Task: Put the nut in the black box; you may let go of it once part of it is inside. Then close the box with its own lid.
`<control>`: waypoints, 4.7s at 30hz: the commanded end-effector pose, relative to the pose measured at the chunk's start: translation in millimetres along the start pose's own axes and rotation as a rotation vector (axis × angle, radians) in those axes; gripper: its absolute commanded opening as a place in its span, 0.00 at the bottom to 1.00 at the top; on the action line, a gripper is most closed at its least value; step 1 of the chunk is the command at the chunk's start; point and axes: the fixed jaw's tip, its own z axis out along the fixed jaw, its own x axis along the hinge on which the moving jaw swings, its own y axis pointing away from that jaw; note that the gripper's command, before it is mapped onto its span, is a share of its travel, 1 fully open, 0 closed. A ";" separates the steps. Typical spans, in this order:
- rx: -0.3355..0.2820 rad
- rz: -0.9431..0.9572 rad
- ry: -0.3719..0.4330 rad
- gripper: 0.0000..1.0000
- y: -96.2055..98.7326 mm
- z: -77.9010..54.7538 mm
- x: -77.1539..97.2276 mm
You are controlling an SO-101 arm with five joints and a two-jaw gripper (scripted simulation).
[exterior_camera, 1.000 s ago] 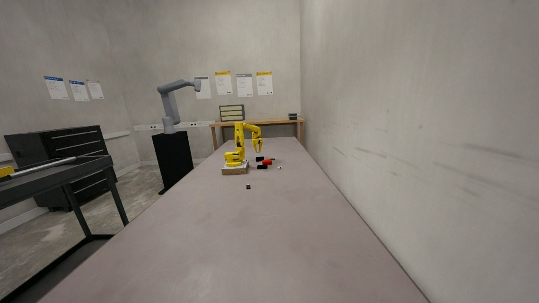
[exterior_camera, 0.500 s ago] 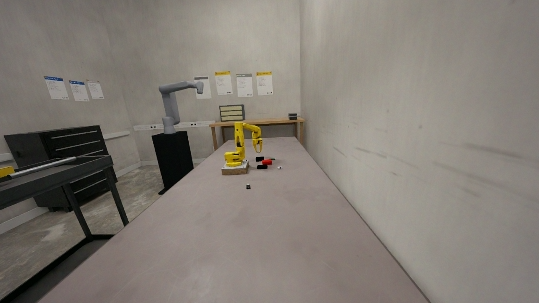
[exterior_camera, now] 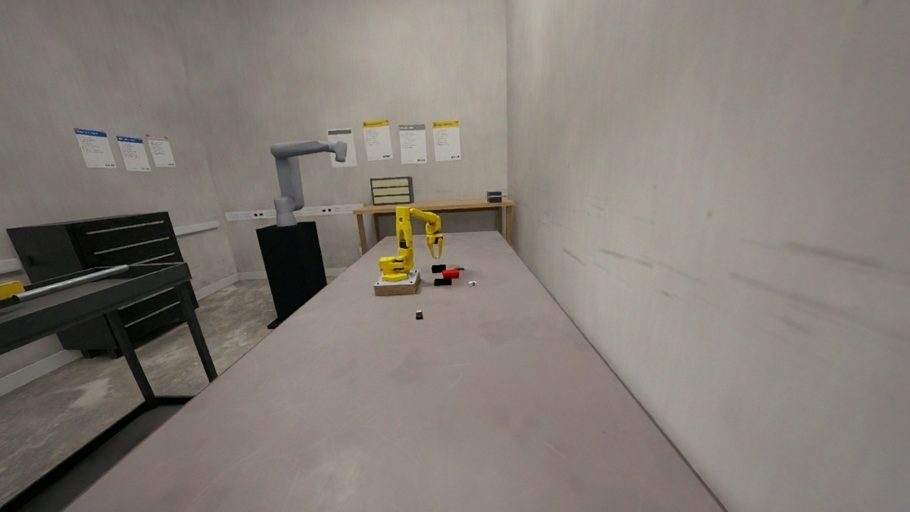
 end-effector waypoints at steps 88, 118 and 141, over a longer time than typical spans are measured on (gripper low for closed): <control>0.007 0.028 -0.010 0.07 -8.7 -7.2 1.0; 0.007 0.028 -0.010 0.07 -9.4 5.9 0.4; 0.007 0.029 -0.010 0.07 -9.1 22.3 0.9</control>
